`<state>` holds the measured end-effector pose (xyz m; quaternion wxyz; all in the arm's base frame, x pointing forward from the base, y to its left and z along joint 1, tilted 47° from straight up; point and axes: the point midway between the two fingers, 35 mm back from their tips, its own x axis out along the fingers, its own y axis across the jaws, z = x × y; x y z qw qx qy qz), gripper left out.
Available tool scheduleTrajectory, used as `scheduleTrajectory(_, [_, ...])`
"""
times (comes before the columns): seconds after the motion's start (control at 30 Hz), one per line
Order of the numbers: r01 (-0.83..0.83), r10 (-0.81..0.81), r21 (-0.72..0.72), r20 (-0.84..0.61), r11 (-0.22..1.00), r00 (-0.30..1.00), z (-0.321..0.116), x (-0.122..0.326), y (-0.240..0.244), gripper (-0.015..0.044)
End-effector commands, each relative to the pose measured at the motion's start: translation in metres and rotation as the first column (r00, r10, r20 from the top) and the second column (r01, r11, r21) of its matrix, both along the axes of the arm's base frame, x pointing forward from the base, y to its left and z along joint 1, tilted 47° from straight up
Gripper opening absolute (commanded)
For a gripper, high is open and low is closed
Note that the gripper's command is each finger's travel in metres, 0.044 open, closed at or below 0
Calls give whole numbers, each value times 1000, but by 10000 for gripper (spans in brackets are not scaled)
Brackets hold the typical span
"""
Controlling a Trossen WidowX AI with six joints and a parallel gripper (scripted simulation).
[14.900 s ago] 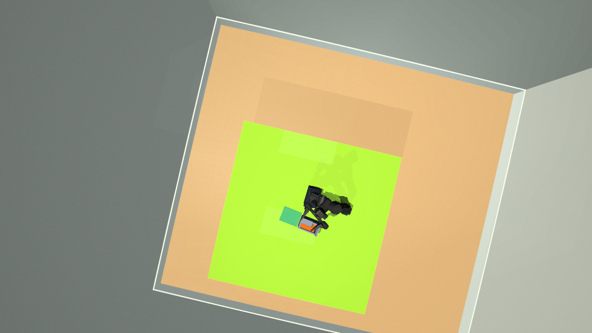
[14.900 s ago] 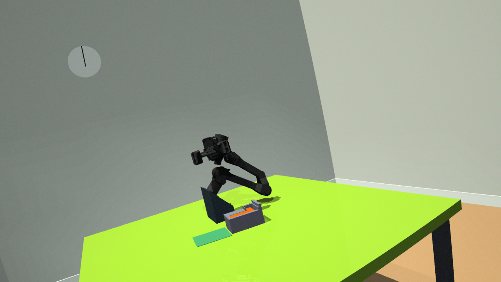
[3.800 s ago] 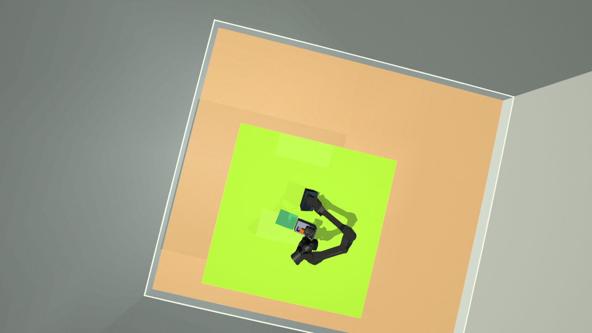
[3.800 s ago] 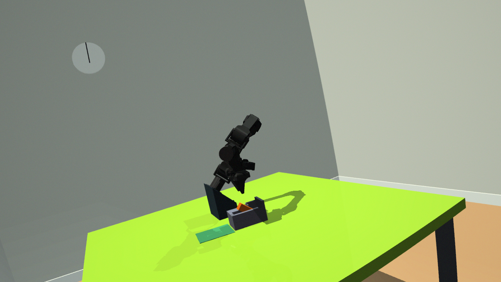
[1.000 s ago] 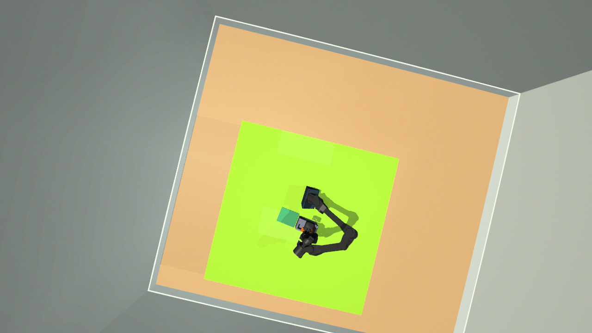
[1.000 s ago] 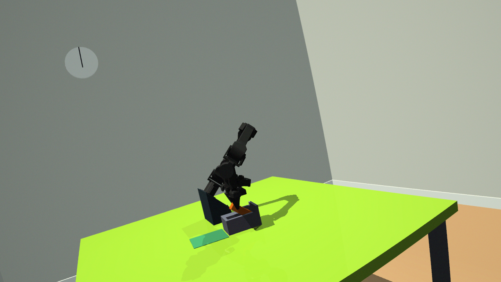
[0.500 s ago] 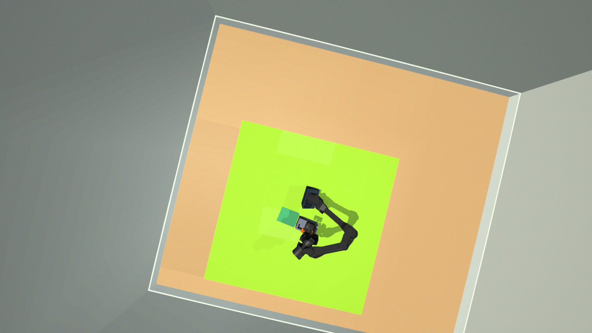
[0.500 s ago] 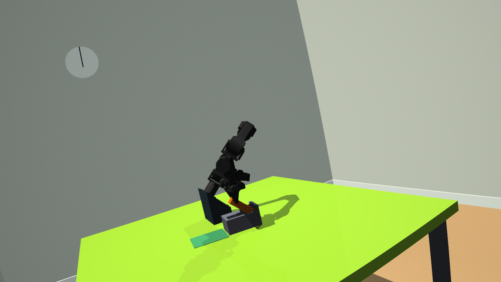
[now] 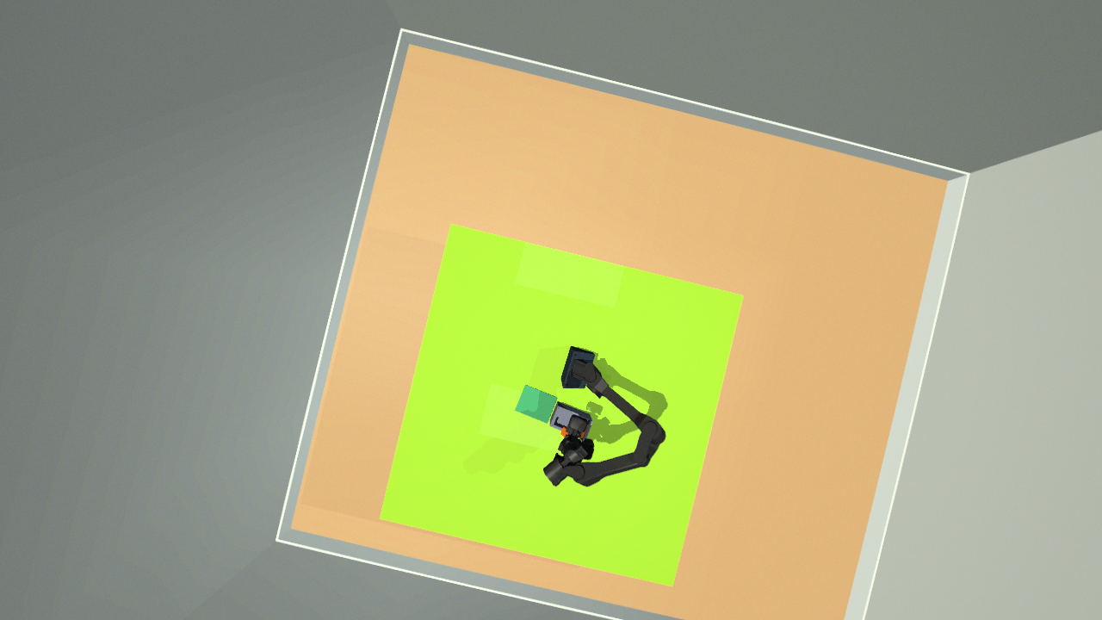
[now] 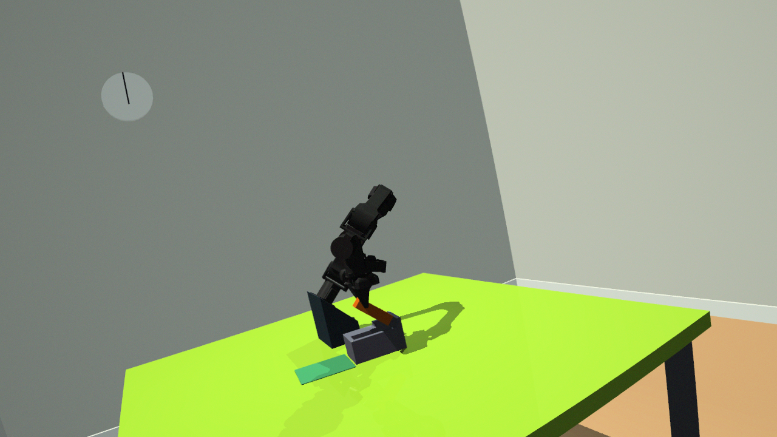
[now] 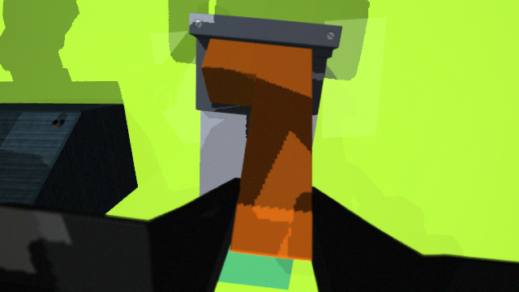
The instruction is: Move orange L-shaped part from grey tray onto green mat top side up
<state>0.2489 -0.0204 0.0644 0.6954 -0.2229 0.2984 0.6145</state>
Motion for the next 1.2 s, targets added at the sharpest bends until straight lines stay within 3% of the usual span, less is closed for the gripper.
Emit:
scheduleTrajectory(0.0, [-4, 4, -6, 8, 1000, 1000, 5, 1, -6, 0])
scheduleTrajectory(0.53, [-4, 4, -6, 8, 1000, 1000, 10, -1, -16, 0])
scheduleTrajectory(1.17, [-4, 4, -11, 8, 1000, 1000, -58, -21, -74, 0])
